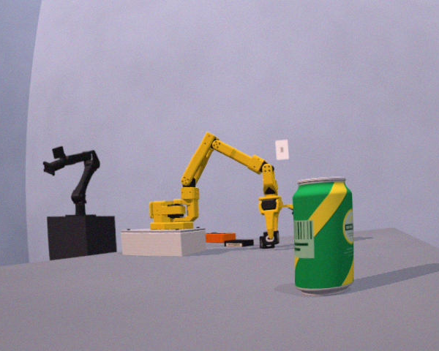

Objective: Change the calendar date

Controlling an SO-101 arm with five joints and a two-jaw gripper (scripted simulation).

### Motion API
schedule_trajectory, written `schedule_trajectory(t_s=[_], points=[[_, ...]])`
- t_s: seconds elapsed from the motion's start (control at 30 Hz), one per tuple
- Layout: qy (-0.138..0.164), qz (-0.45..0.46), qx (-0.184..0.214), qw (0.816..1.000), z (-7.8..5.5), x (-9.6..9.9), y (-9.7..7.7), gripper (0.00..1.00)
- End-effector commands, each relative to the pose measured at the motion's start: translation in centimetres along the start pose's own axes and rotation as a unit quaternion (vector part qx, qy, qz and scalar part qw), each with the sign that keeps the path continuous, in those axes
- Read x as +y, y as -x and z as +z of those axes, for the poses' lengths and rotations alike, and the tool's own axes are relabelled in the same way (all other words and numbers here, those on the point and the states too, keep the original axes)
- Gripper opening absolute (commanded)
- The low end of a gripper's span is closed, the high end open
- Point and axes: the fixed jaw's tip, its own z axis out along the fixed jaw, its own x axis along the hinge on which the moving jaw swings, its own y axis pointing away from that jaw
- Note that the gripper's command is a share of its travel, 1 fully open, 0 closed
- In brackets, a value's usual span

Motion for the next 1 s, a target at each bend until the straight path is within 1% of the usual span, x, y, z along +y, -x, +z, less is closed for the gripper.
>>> schedule_trajectory(t_s=[0.0,0.37,0.67,0.97], points=[[-0.001,0.000,0.012,1.000,0.81,0.20,-0.56,0.00],[-0.001,0.000,0.012,1.000,1.04,0.20,-0.57,0.00],[-0.001,0.000,0.012,1.000,1.57,0.20,-0.60,0.00],[-0.001,0.000,0.012,1.000,1.64,0.20,-0.60,0.00]])
